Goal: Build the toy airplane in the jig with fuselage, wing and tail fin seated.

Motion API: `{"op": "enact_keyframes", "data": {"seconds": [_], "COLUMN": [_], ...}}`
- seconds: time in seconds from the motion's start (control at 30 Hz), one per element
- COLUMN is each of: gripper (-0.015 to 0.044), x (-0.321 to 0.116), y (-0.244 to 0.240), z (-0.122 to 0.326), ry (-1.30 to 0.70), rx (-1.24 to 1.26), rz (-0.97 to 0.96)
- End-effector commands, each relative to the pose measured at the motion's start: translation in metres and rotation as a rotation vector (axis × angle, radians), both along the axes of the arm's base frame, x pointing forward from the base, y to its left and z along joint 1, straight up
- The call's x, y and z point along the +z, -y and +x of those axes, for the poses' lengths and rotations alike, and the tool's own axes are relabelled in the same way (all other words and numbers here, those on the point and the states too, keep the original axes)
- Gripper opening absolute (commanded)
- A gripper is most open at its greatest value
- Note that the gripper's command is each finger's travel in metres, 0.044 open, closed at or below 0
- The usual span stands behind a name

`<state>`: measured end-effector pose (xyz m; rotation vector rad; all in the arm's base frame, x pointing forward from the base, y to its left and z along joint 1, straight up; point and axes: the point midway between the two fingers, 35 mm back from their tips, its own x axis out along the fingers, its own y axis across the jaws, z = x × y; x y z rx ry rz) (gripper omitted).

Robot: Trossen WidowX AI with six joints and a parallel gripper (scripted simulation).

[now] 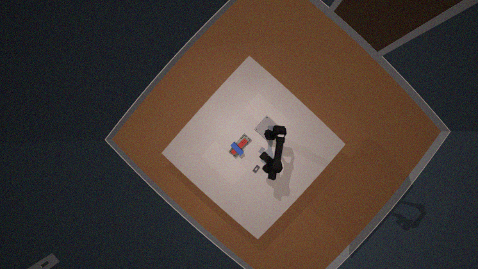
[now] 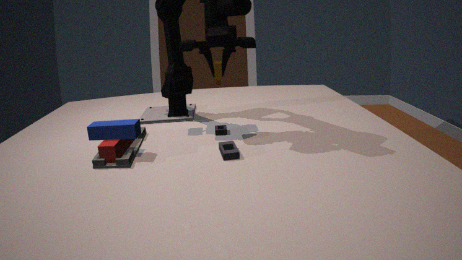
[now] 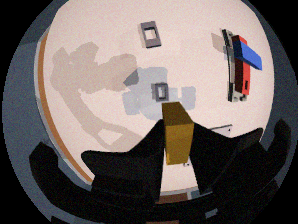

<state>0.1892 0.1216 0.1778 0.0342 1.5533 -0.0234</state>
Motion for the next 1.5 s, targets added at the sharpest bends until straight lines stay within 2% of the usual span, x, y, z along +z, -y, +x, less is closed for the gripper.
{"op": "enact_keyframes", "data": {"seconds": [0.0, 1.47], "gripper": [0.0000, 0.0000], "x": [0.003, -0.021], "y": [0.001, 0.123], "z": [0.000, 0.048], "ry": [0.005, 0.019], "rx": [-0.005, -0.048], "rz": [0.007, -0.005]}}
